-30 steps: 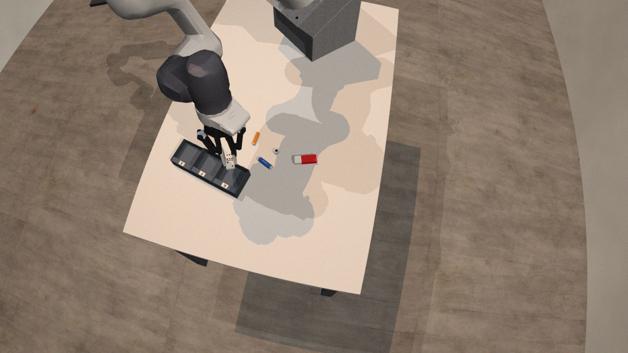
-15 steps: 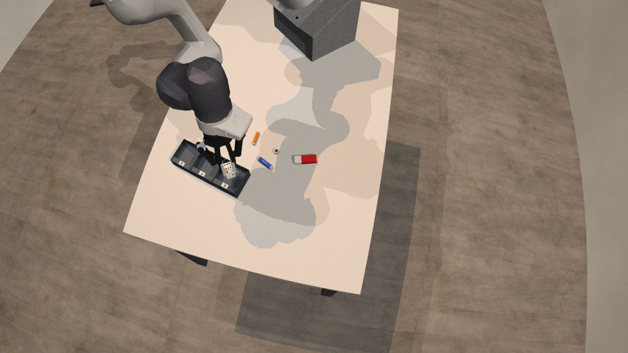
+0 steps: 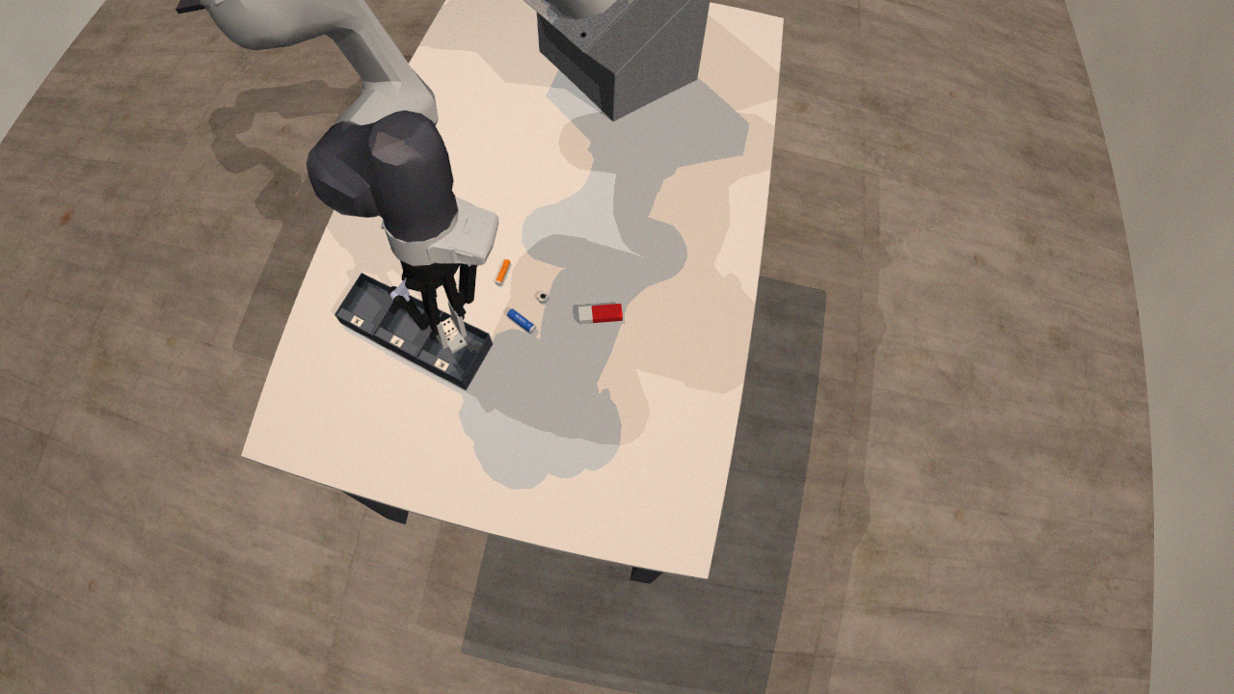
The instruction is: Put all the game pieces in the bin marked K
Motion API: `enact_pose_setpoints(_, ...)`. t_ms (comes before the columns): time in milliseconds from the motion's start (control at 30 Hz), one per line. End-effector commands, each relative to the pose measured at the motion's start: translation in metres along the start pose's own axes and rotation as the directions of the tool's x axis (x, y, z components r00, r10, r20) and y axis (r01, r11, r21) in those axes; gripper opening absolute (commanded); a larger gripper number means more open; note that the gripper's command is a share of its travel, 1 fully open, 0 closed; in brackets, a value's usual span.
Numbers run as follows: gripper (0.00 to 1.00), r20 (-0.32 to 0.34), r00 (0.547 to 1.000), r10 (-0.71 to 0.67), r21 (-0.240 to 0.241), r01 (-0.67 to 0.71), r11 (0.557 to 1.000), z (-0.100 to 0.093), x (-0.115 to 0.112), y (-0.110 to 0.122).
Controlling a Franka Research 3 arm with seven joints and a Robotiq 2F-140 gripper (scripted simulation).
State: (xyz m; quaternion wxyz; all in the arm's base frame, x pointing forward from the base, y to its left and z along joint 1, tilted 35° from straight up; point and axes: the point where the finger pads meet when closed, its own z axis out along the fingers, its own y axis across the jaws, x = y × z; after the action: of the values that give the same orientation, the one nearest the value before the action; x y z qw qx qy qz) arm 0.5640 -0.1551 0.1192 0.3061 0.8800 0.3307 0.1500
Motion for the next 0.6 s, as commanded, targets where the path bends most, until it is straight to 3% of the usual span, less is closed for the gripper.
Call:
enact_pose_setpoints(0,0.13,0.008,0.988,-0.154,0.028,0.154,0.988,-0.0004,0.0024,-0.0021)
enact_pose_setpoints(567,0.13,0.008,0.93,-0.366,0.052,0.365,0.929,-0.0006,0.0015,-0.0037)
